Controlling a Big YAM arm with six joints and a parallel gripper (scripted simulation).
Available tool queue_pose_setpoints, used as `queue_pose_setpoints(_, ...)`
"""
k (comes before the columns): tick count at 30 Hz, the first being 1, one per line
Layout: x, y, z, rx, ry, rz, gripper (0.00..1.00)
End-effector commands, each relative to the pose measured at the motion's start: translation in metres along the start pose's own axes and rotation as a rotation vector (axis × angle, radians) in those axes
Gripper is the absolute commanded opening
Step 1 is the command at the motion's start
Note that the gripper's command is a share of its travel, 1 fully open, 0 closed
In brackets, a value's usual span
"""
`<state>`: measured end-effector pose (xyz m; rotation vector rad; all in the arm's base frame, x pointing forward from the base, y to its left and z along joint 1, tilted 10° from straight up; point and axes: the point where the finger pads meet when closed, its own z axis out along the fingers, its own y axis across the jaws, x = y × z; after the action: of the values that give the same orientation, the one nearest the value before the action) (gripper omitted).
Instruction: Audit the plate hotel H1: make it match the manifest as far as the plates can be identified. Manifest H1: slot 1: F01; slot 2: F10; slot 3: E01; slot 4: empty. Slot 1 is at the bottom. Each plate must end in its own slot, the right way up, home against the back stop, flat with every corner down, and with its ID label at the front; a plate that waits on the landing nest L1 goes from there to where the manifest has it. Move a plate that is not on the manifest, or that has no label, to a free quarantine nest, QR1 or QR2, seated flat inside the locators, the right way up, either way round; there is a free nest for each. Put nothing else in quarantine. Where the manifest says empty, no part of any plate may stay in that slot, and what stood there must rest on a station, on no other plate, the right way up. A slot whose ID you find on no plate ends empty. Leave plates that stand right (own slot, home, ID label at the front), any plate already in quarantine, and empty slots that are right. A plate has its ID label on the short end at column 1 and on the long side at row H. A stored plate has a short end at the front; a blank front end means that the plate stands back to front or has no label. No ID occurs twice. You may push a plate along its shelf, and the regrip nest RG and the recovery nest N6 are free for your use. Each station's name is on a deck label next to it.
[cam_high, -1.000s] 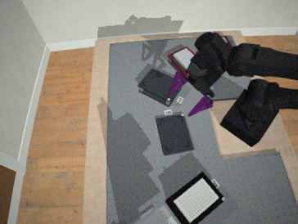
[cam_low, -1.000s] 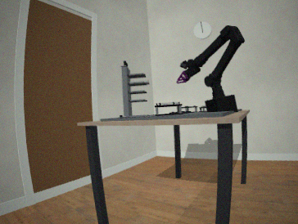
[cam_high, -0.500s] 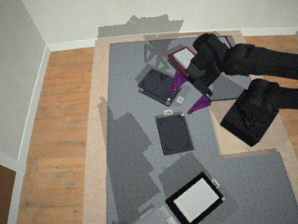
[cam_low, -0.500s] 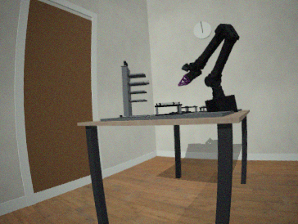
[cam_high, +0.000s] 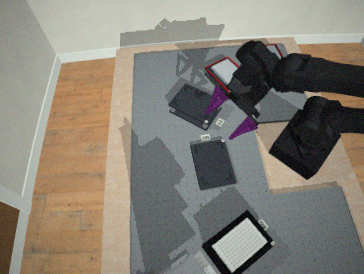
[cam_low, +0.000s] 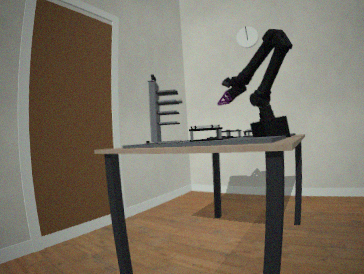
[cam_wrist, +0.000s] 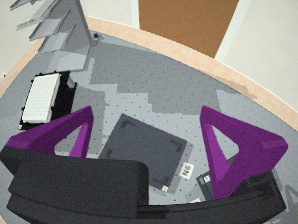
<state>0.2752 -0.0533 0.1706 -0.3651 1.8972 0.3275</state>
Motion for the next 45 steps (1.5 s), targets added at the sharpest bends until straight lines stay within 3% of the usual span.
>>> queue_pose_setpoints(1,-0.020,-0.006,-0.002,0.011,-0.022,-0.052,1.00)
queue_pose_setpoints(7,-0.020,-0.006,-0.002,0.011,-0.022,-0.052,1.00)
queue_pose_setpoints(9,-0.040,-0.009,-0.009,0.016,-0.033,-0.086,1.00)
queue_pose_setpoints(15,-0.049,-0.012,-0.017,0.022,-0.026,-0.066,1.00)
queue_pose_setpoints(16,-0.054,-0.004,-0.014,0.015,-0.030,-0.069,1.00)
queue_pose_setpoints(18,-0.029,0.009,-0.004,0.001,-0.019,-0.039,1.00)
queue_pose_setpoints(45,-0.054,0.074,0.032,-0.001,-0.037,-0.031,1.00)
